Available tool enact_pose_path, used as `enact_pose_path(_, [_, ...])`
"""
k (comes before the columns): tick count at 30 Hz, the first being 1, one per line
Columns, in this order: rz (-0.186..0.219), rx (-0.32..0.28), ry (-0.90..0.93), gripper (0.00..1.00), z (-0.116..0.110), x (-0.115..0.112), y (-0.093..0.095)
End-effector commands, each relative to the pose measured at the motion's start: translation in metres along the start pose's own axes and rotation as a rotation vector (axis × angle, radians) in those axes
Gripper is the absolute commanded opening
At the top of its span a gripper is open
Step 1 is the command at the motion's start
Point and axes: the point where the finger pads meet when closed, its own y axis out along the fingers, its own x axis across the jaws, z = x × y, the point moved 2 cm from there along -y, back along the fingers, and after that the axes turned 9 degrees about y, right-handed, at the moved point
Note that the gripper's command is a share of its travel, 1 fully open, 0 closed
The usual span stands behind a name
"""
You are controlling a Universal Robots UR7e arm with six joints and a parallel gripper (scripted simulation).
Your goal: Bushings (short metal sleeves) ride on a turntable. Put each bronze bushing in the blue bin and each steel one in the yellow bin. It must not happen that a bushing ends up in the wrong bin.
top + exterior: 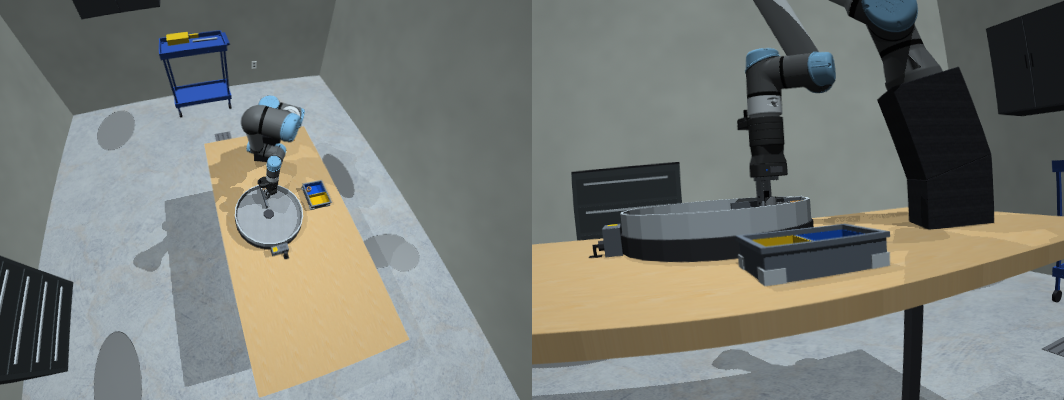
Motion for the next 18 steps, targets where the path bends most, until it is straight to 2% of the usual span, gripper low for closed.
enact_pose_path(1, [0.001, 0.001, 0.0, 0.0, 0.0002, -0.0003, -0.0014])
enact_pose_path(18, [0.001, 0.001, 0.0, 0.0, 0.0002, -0.0003, -0.0062])
